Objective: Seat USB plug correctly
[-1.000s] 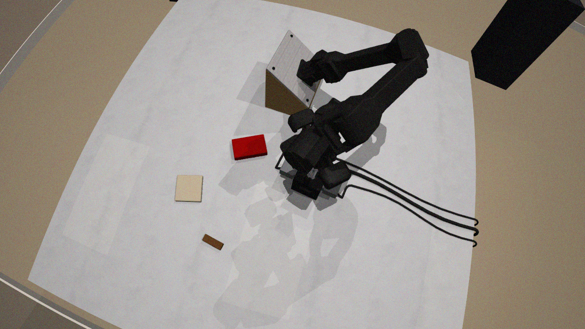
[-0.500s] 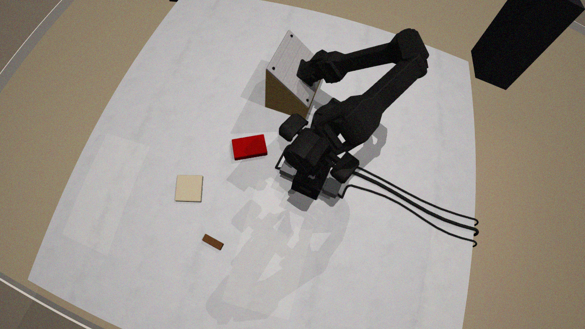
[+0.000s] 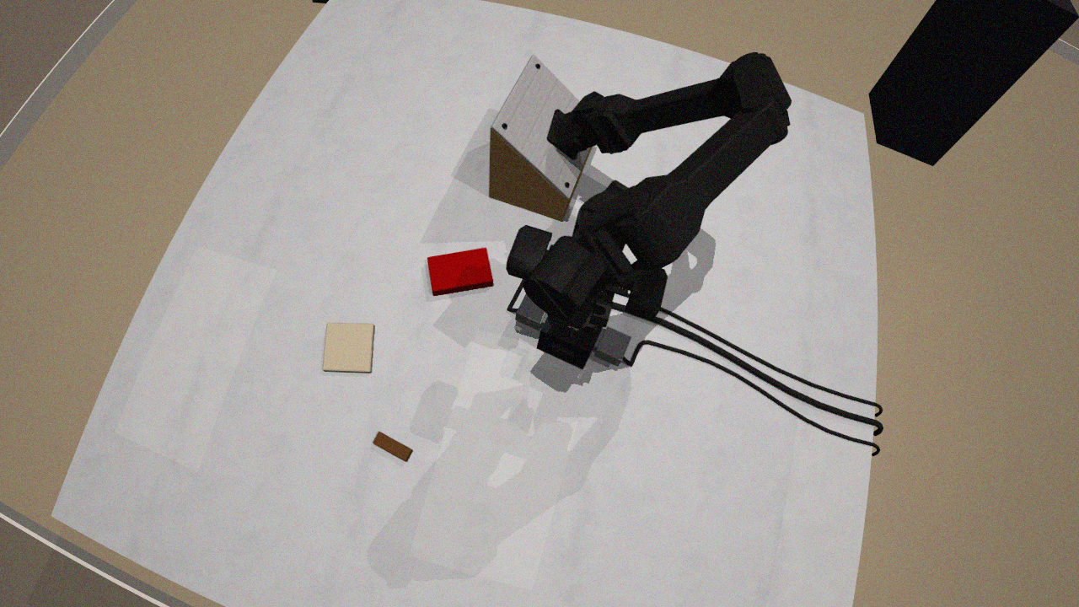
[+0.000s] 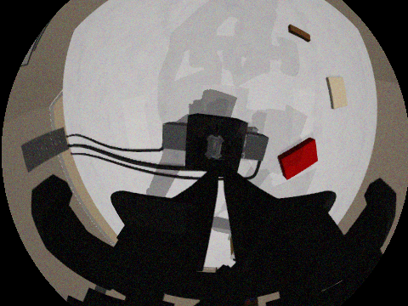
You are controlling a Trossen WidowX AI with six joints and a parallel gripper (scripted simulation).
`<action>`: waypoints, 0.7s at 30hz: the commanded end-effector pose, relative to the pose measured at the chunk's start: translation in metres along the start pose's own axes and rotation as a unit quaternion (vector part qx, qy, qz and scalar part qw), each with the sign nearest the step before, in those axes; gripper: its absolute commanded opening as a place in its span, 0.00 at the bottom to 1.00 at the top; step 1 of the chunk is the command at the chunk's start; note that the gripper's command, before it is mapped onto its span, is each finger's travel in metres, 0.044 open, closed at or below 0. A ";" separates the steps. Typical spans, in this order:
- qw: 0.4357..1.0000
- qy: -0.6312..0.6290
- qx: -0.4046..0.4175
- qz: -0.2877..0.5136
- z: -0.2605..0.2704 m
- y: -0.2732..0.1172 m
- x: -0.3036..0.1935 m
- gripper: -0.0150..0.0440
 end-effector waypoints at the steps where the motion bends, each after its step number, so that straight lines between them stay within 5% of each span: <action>1: 0.999 -0.048 0.000 0.000 0.000 0.000 0.000 0.25; 21: 0.952 -0.305 0.000 0.000 0.000 0.000 0.000 0.25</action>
Point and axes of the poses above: the point midway between the two fingers, 35 mm back from their tips, its own y axis out along the fingers, its own z axis across the jaws, x = y × z, the point moved 1 cm from there along -y, back along the fingers, and after that the axes turned 11 degrees about -y, right-handed, at the moved point
